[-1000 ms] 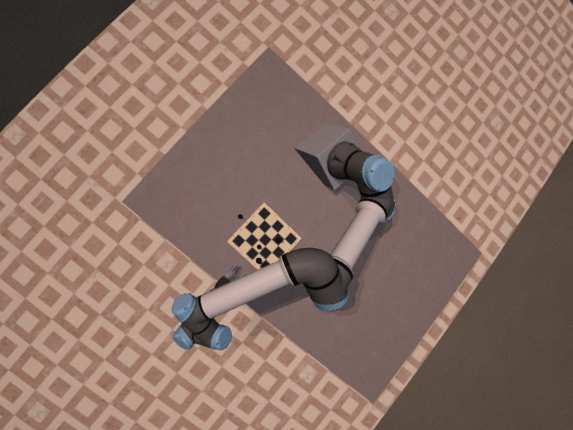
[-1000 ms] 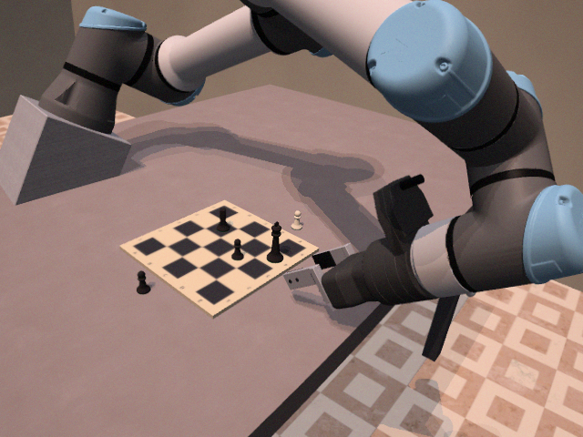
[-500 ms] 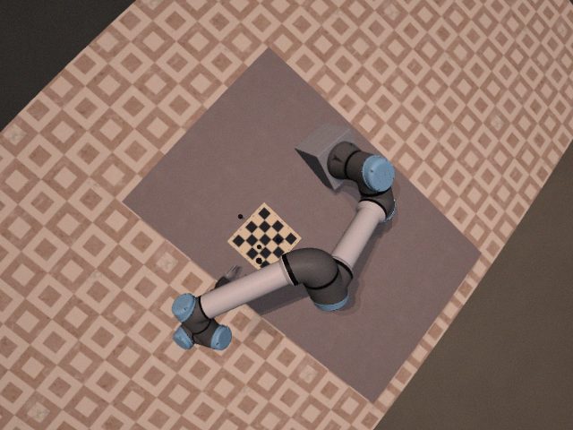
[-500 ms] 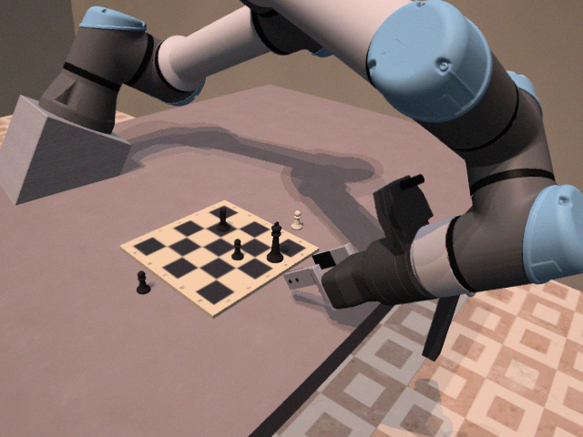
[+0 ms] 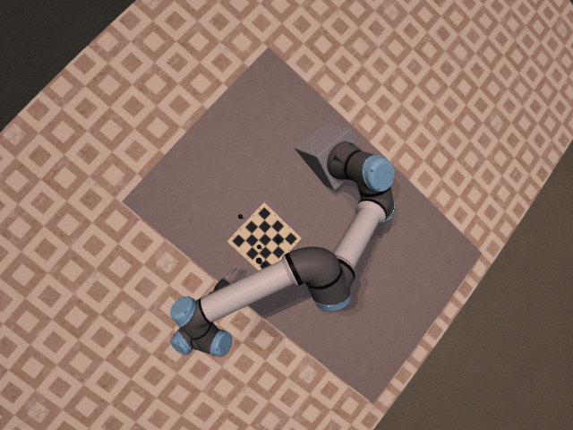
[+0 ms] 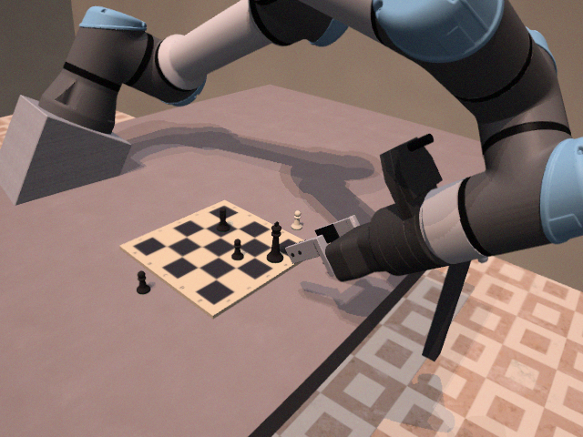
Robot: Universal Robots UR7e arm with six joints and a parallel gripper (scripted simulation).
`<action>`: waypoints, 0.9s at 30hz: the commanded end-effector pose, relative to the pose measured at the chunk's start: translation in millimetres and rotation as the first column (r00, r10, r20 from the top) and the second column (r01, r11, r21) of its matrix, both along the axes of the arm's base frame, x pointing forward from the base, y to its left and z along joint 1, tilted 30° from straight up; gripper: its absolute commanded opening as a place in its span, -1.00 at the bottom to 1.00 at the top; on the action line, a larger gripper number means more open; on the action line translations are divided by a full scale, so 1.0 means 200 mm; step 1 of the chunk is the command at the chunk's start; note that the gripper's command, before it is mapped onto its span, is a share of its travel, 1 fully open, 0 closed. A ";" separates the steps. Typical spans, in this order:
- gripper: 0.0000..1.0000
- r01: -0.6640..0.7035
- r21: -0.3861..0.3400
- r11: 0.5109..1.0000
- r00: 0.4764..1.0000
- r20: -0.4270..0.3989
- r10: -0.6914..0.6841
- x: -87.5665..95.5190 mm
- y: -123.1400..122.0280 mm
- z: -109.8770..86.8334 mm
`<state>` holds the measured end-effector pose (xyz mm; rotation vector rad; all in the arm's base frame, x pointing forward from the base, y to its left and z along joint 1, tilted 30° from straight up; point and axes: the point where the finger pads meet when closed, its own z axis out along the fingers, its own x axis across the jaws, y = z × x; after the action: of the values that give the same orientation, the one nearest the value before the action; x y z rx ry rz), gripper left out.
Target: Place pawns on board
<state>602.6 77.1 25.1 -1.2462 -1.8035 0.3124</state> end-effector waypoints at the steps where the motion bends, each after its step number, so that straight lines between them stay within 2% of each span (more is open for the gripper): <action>1: 1.00 0.001 0.000 1.000 1.000 0.001 -0.001 0.00 -0.07 0.12; 7: 1.00 0.001 0.000 1.000 1.000 0.001 -0.001 0.01 -0.12 0.21; 27: 1.00 0.007 0.008 1.000 1.000 0.028 -0.007 0.00 -0.11 0.21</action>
<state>603.5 55.0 64.8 -1.2500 -1.8104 0.3021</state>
